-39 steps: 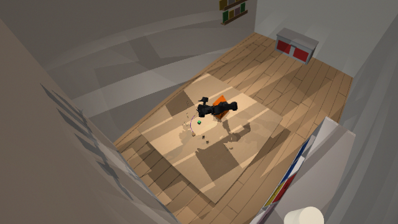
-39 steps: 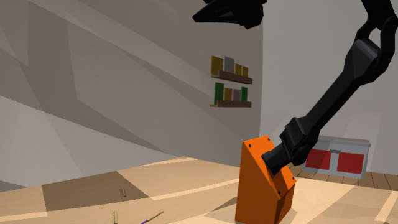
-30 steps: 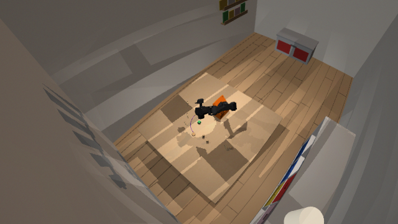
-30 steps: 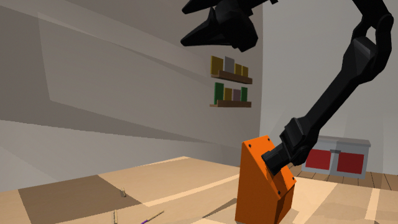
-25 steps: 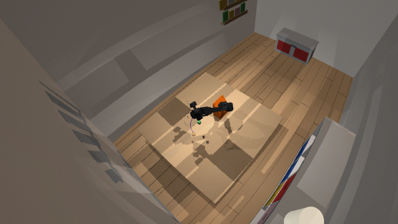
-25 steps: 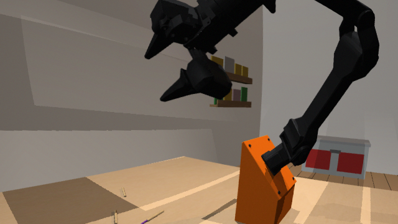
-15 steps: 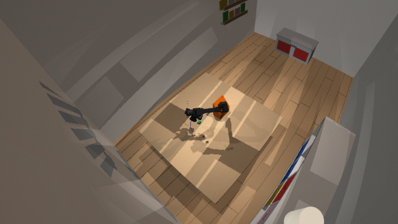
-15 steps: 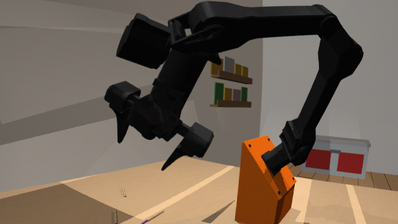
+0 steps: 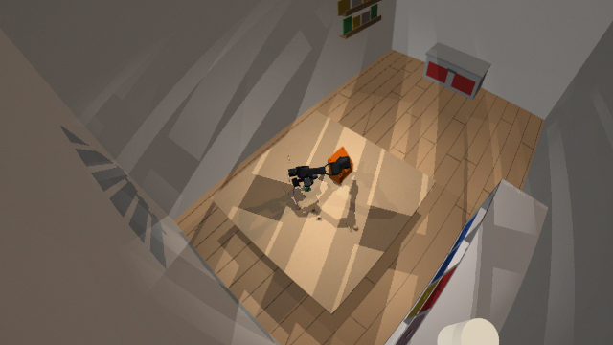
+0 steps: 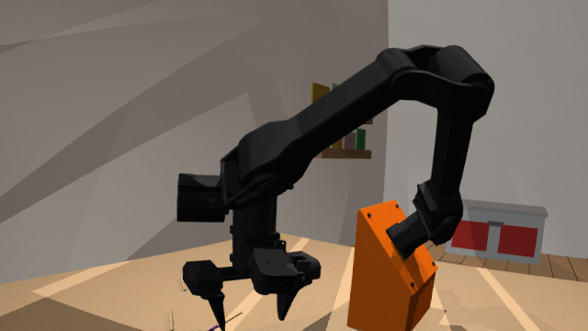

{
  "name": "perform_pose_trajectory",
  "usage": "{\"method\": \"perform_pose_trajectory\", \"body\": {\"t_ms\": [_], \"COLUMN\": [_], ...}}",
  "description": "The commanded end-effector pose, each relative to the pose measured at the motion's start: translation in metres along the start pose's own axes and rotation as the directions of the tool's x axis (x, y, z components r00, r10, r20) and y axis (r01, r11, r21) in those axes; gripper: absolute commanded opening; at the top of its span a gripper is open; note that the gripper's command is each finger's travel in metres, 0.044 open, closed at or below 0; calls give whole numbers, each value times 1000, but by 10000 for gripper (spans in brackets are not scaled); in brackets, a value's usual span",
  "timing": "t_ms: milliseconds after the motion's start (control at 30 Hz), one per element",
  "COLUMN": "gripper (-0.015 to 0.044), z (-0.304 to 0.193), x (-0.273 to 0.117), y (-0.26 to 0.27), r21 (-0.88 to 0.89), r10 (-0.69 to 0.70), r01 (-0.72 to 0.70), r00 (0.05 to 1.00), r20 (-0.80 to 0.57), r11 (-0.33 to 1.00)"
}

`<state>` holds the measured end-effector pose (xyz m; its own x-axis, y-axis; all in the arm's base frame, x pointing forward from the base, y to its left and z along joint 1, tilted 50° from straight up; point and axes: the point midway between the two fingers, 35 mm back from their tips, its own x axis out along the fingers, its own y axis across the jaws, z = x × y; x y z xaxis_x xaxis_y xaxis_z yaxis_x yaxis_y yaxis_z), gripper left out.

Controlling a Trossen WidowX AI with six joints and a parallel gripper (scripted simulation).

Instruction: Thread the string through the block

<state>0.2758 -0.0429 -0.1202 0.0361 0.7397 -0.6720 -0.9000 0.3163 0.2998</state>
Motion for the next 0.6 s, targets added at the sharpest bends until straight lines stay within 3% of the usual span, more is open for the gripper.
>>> {"method": "perform_pose_trajectory", "body": {"t_ms": [0, 333, 567], "gripper": [440, 440, 256], "z": [2, 2, 2], "x": [3, 2, 2], "y": [1, 0, 1], "r21": [-48, -43, -43], "r10": [-7, -8, -7], "r01": [8, 9, 8], "r00": [1000, 1000, 1000], "r20": [26, 22, 22], "r11": [999, 999, 999]}}
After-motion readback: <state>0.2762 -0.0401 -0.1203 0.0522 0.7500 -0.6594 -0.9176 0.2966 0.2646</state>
